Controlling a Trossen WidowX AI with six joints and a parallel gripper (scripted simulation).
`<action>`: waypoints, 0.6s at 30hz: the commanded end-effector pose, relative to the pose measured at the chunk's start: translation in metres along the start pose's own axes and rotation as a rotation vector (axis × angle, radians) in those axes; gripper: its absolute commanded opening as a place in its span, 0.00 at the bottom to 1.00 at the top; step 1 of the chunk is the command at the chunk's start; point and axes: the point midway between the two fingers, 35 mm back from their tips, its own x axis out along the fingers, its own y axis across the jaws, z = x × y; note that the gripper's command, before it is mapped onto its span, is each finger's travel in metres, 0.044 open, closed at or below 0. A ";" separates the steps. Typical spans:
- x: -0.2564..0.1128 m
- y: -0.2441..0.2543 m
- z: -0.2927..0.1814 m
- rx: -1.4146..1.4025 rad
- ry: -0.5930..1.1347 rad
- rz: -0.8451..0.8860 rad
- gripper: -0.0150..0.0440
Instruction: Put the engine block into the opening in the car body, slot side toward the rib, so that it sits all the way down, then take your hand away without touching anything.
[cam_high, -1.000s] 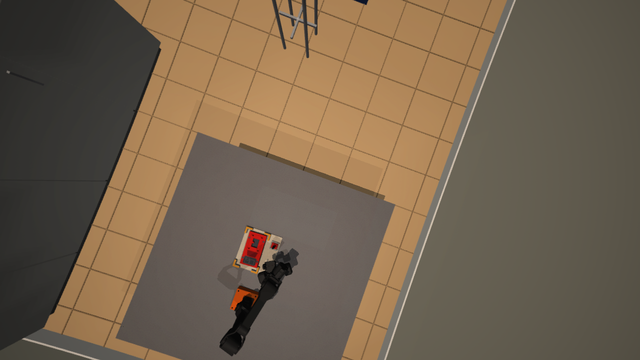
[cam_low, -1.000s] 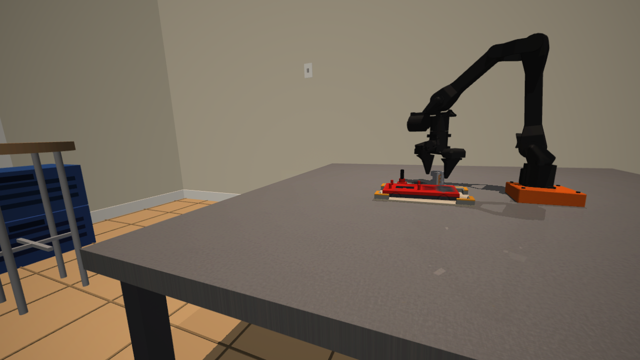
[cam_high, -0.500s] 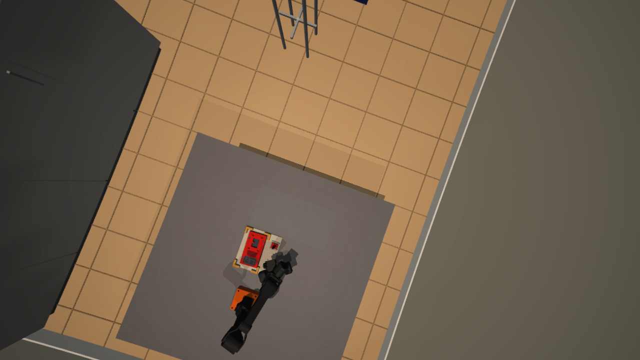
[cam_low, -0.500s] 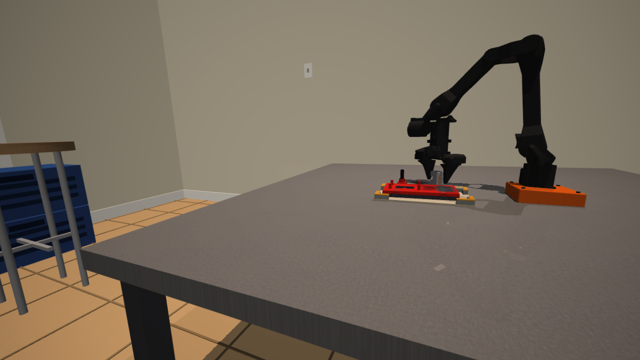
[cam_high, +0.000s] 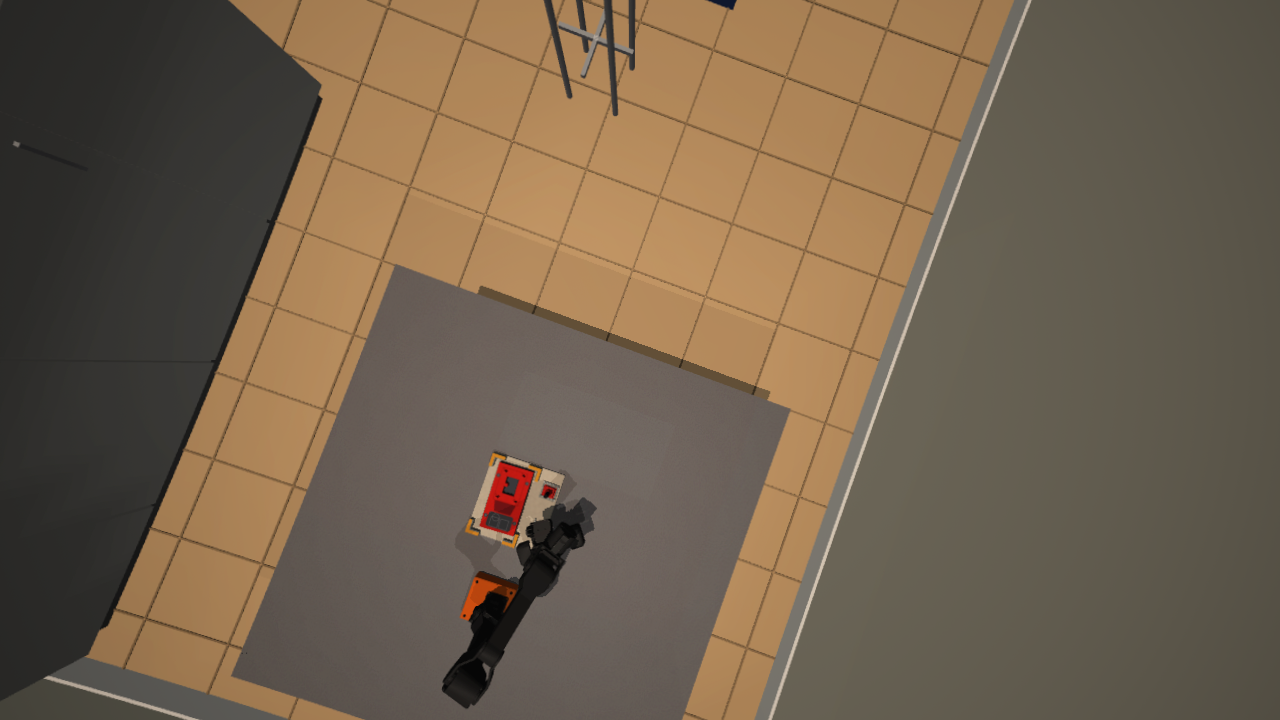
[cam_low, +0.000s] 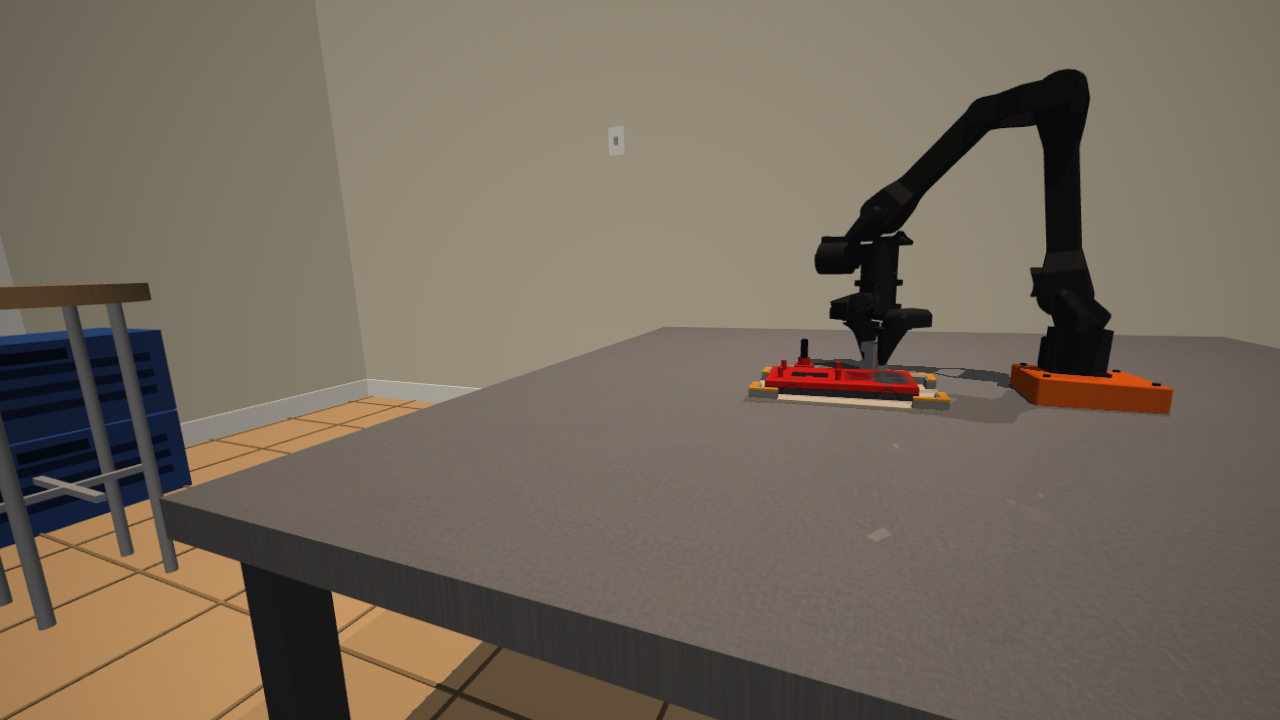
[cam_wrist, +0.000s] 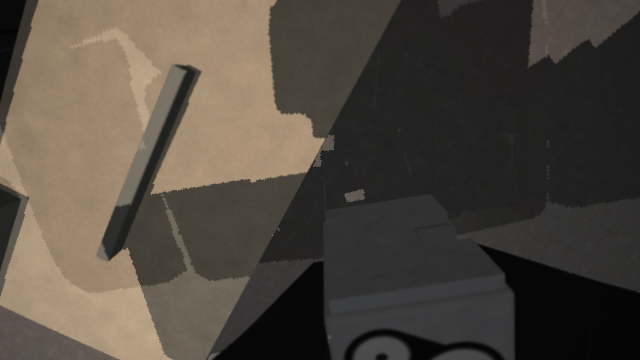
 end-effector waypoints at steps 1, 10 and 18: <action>-0.001 0.000 0.001 -0.006 -0.004 0.003 0.30; -0.027 -0.004 0.006 -0.006 -0.004 0.003 0.25; -0.052 -0.005 0.009 -0.006 -0.005 0.003 0.25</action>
